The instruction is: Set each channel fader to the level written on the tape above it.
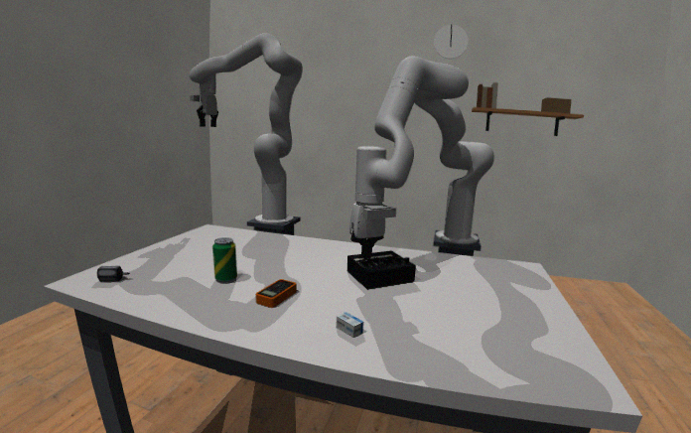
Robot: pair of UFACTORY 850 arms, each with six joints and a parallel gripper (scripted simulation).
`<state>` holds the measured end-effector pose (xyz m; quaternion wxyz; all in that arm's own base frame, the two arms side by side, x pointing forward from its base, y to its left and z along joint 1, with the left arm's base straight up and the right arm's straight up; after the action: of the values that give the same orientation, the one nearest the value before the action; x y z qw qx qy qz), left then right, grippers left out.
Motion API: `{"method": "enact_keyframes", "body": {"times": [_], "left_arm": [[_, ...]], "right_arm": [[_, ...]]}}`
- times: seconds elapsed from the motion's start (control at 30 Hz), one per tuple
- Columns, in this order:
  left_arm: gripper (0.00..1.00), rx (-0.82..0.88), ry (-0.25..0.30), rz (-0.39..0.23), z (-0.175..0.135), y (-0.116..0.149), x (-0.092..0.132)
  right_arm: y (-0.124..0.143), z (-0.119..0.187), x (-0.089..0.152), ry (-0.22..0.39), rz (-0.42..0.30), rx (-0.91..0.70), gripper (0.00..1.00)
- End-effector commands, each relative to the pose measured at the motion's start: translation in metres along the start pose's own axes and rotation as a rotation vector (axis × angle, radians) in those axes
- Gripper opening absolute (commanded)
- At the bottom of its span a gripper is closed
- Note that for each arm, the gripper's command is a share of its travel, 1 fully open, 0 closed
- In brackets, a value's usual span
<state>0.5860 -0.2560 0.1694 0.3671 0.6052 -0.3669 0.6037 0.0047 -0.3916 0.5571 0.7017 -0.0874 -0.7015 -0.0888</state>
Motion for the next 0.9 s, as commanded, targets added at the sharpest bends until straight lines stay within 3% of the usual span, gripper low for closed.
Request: {"method": "enact_keyframes", "body": {"times": [0.0,0.87], "left_arm": [[0.00,0.000,0.002,0.001,0.000,-0.003,0.001],[0.00,0.000,0.002,0.001,-0.003,-0.015,0.001]], "right_arm": [[0.000,0.000,0.001,-0.001,0.002,0.000,1.00],[0.000,0.000,0.001,-0.001,0.002,0.000,1.00]]}}
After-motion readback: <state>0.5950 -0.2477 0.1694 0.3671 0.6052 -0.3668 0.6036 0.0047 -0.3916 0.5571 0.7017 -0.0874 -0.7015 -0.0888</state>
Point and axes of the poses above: on each arm, the point where the finger pads meet when closed, its own x axis back along the fingers, its own z axis across the jaws, y = z × x, the point moved 9 cm from there along x, back along the fingers, and after that the axes turned 15 degrees about -x, right-handed, at the moved point
